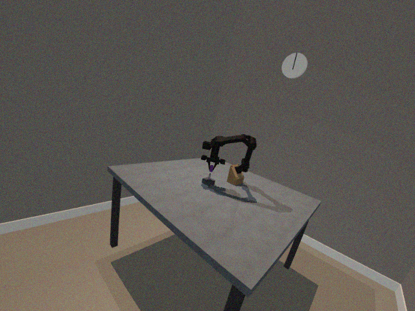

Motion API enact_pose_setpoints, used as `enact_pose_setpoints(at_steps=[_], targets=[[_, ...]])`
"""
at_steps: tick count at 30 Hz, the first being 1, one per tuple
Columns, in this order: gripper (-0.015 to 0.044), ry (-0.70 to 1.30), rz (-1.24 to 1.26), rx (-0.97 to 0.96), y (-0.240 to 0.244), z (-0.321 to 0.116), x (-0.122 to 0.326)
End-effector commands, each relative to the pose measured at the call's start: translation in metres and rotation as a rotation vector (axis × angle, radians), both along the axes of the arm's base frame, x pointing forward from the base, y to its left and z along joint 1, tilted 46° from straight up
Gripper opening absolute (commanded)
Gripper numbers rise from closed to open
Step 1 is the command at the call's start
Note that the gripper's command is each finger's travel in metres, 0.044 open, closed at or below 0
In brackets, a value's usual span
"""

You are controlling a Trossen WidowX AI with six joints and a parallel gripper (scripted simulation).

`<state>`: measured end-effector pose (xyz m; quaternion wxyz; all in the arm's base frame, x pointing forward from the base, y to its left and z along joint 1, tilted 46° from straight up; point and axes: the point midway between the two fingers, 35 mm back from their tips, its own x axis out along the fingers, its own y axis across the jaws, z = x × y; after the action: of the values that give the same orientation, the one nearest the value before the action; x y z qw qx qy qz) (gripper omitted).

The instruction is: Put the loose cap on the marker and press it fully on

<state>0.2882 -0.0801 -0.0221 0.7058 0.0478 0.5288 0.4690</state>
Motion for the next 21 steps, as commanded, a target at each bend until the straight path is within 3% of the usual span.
enact_pose_setpoints(at_steps=[1, 21], targets=[[0.0, -0.004, 0.01, 0.002, -0.003, -0.002, -0.002], [0.0, -0.005, 0.01, 0.002, 0.016, -0.02, -0.001]])
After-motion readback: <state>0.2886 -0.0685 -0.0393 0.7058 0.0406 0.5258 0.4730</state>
